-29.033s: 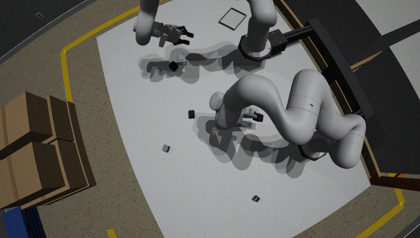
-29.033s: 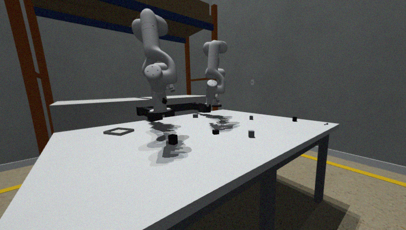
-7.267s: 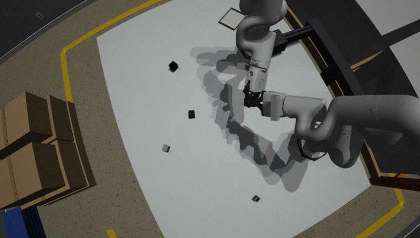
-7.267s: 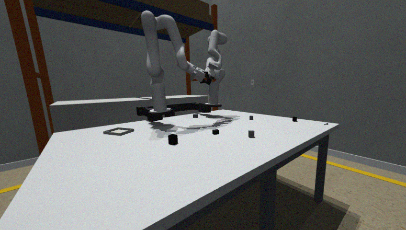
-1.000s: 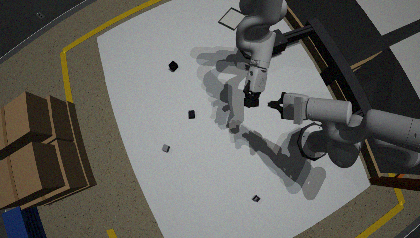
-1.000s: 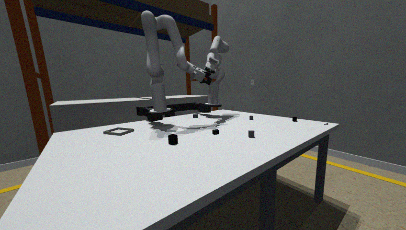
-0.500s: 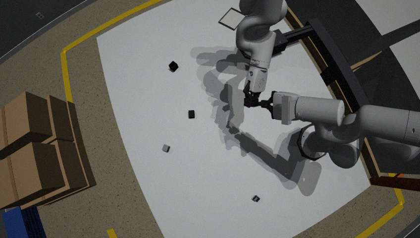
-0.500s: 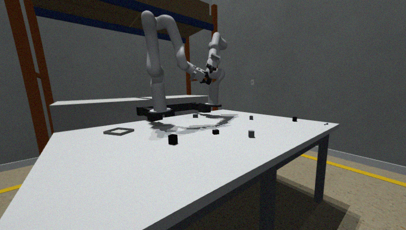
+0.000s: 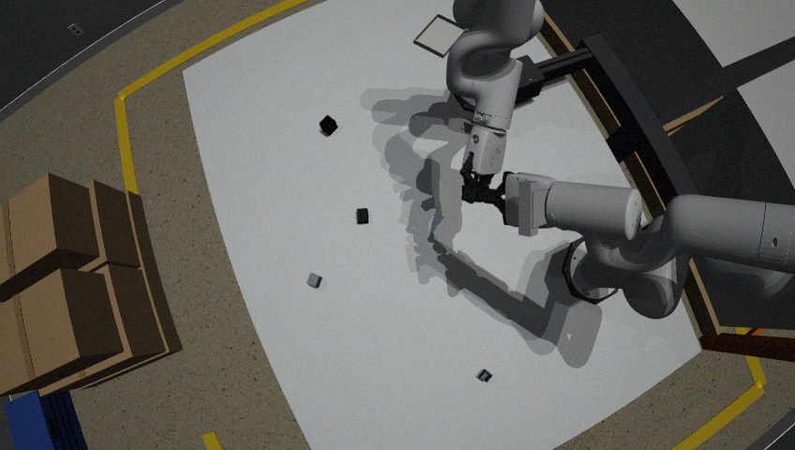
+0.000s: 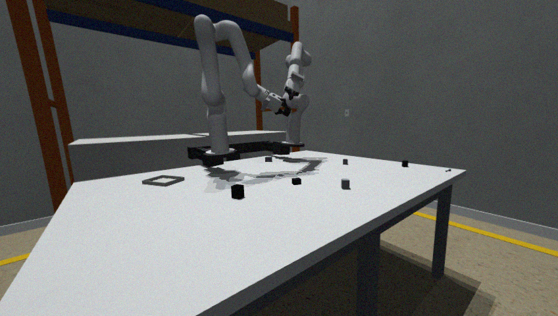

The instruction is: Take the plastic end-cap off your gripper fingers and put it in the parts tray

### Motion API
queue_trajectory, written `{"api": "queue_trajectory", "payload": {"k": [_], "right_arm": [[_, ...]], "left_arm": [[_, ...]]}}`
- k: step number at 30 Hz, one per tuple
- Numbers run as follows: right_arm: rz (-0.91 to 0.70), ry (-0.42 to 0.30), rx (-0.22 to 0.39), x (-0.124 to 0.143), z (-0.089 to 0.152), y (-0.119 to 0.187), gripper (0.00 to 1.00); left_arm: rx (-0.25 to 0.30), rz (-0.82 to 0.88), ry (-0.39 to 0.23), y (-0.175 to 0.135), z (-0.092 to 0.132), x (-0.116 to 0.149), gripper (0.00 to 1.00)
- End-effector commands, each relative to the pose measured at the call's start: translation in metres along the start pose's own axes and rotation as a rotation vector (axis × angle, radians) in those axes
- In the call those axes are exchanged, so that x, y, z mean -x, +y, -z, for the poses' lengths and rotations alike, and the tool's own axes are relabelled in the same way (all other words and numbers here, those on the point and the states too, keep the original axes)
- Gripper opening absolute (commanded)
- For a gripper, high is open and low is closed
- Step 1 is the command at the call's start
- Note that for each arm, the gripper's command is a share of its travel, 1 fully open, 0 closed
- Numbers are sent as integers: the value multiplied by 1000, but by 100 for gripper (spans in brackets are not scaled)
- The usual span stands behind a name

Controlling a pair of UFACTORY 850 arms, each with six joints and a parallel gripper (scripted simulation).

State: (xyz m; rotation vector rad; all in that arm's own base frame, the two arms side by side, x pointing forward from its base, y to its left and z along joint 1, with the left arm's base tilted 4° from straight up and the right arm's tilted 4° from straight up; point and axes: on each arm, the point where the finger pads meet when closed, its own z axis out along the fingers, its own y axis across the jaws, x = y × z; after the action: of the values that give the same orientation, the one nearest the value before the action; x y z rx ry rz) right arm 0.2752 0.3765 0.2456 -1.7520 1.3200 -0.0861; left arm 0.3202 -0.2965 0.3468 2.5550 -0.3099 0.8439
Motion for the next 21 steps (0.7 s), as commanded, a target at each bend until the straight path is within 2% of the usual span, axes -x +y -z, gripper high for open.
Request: {"api": "queue_trajectory", "payload": {"k": [1, 21], "right_arm": [[0, -1, -1, 1, 0, -1, 0], [0, -1, -1, 1, 0, -1, 0]], "left_arm": [[1, 0, -3, 0, -2, -4, 0], [-1, 8, -9, 0, -3, -7, 0]]}}
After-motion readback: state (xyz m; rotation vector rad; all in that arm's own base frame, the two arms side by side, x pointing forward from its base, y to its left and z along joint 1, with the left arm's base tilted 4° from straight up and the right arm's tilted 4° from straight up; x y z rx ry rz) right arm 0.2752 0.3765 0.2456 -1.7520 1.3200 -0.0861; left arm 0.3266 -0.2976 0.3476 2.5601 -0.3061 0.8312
